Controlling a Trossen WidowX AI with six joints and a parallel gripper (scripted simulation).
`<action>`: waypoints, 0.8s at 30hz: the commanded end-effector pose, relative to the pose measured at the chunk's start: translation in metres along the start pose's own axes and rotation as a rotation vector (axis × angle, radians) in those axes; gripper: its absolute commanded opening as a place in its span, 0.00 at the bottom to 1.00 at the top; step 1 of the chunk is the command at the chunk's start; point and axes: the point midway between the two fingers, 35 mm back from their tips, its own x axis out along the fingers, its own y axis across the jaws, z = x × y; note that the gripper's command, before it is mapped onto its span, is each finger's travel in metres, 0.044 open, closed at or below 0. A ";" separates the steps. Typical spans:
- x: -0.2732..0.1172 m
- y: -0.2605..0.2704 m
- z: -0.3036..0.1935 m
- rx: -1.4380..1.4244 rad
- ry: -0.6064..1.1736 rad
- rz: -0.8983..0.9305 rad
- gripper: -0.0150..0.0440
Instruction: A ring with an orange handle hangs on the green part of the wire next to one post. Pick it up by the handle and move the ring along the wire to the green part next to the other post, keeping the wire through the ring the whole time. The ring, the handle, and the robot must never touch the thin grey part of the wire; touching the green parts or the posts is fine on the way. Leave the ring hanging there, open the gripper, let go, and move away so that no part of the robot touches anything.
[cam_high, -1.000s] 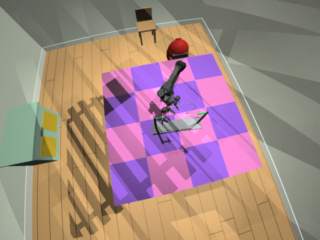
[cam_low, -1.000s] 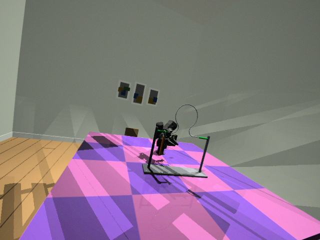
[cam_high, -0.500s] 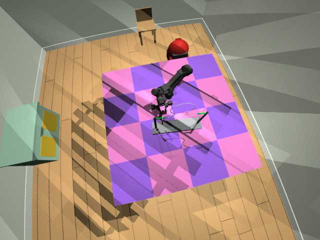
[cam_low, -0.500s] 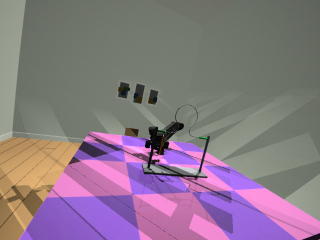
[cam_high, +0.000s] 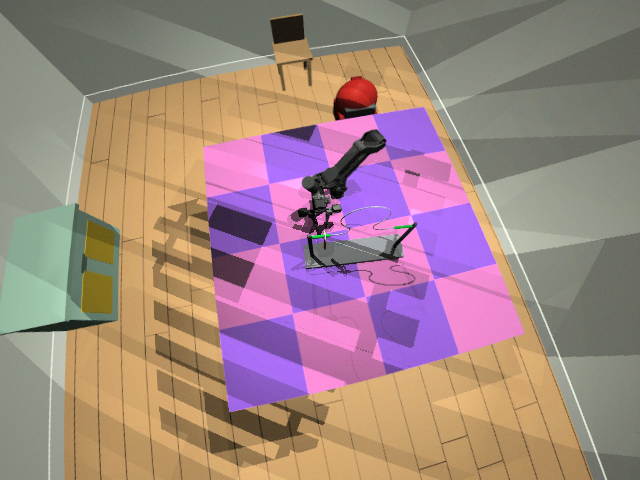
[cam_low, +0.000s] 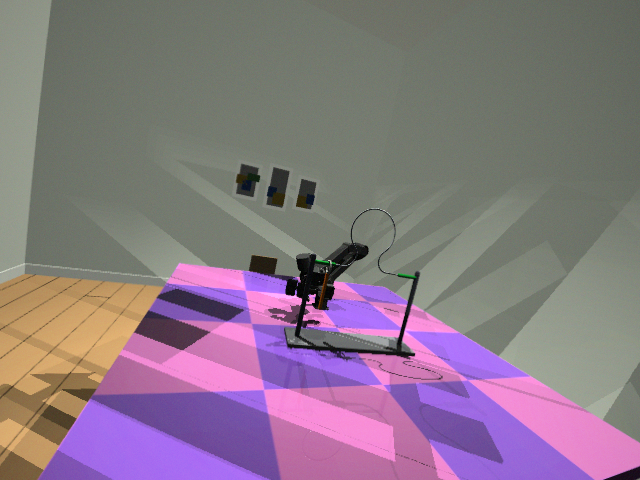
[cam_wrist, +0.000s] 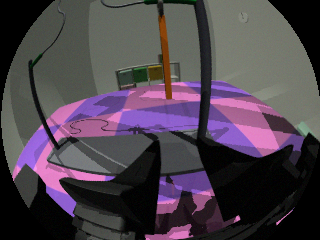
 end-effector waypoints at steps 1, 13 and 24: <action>0.010 -0.002 0.012 -0.003 0.003 -0.003 0.53; 0.030 0.000 0.041 -0.009 -0.019 0.000 0.53; 0.043 -0.003 0.043 -0.011 -0.017 0.000 0.53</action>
